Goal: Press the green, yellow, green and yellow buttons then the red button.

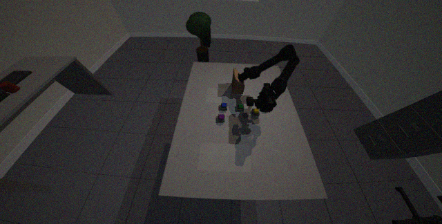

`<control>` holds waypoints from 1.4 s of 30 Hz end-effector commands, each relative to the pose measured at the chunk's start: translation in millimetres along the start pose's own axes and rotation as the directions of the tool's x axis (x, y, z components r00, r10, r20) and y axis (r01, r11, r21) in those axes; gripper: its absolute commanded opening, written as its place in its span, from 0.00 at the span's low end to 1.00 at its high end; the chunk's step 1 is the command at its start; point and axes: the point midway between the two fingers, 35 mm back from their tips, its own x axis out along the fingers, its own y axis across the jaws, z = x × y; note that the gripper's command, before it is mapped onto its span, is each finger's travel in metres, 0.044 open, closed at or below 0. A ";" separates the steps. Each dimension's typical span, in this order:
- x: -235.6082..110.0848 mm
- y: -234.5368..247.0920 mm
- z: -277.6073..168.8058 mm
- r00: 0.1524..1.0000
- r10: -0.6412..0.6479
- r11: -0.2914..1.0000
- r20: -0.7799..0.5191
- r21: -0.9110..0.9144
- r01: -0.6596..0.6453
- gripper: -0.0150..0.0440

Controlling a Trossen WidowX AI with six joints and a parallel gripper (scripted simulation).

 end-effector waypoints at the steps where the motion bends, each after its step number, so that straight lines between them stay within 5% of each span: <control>1: 5.0 1.0 0.7 1.000 0.004 1.000 0.003 0.002 -0.004 0.29; 21: 35.6 1.4 0.5 1.000 0.006 1.000 0.003 0.002 -0.006 0.29; 42: 29.6 0.7 1.5 1.000 0.003 1.000 0.007 0.001 -0.003 0.29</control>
